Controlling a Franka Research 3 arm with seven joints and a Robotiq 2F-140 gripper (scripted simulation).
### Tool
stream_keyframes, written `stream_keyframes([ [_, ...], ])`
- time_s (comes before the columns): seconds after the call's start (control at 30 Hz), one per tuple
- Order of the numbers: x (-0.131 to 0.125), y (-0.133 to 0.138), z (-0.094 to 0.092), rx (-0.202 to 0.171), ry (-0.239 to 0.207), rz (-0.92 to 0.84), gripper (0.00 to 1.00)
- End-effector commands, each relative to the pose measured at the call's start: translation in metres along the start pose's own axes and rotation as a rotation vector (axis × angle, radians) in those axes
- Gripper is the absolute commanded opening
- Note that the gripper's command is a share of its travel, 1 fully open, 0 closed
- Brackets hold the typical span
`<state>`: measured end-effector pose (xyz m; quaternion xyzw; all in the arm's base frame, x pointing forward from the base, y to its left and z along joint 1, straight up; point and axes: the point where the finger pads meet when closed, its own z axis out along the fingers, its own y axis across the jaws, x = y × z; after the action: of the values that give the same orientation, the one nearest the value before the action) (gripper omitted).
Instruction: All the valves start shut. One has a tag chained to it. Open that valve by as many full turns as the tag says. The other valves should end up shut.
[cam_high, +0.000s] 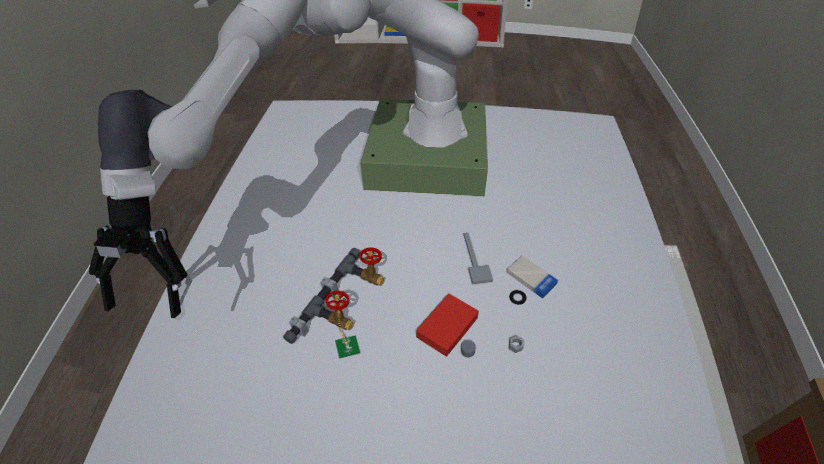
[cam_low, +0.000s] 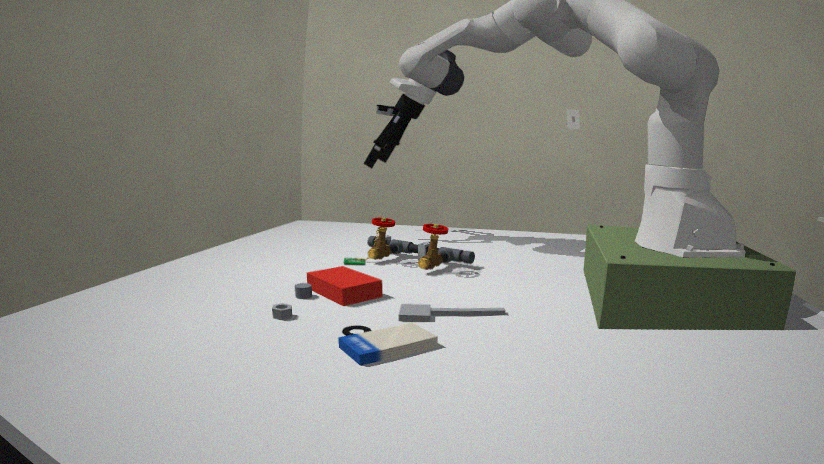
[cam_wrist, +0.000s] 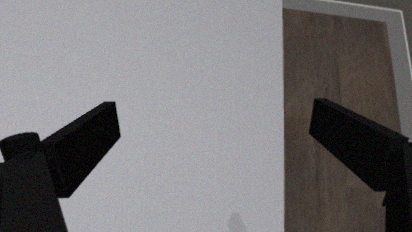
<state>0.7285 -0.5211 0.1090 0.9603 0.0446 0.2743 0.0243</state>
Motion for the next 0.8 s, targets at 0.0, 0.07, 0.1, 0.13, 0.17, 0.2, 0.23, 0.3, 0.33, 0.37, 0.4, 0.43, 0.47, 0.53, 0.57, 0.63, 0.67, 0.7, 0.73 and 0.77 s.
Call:
stream_keyframes([
  [0.0,0.018,-0.067,0.008,0.065,-0.07,0.038,1.0],
  [0.07,0.022,-0.094,0.01,0.074,-0.09,0.04,1.0],
  [0.1,0.023,-0.102,0.01,0.078,-0.1,0.04,1.0],
  [0.13,0.023,-0.11,0.011,0.083,-0.111,0.041,1.0],
  [0.17,0.024,-0.117,0.011,0.086,-0.121,0.042,1.0],
  [0.2,0.024,-0.124,0.011,0.09,-0.131,0.042,1.0],
  [0.23,0.024,-0.131,0.011,0.094,-0.141,0.043,1.0],
  [0.3,0.024,-0.131,0.011,0.094,-0.141,0.043,1.0],
  [0.33,0.024,-0.151,0.011,0.102,-0.169,0.045,1.0],
  [0.37,0.024,-0.157,0.011,0.104,-0.179,0.046,1.0],
  [0.4,0.023,-0.164,0.011,0.106,-0.189,0.047,1.0],
  [0.43,0.023,-0.17,0.011,0.108,-0.198,0.048,1.0],
  [0.47,0.022,-0.177,0.01,0.11,-0.208,0.049,1.0],
  [0.53,0.021,-0.189,0.009,0.113,-0.228,0.051,1.0],
  [0.57,0.021,-0.195,0.009,0.115,-0.237,0.052,1.0],
  [0.63,0.019,-0.207,0.008,0.116,-0.256,0.054,1.0],
  [0.67,0.018,-0.213,0.007,0.117,-0.266,0.056,1.0],
  [0.7,0.017,-0.219,0.006,0.118,-0.275,0.057,1.0],
  [0.73,0.017,-0.224,0.006,0.118,-0.284,0.058,1.0],
  [0.77,0.016,-0.23,0.005,0.118,-0.293,0.059,1.0],
])
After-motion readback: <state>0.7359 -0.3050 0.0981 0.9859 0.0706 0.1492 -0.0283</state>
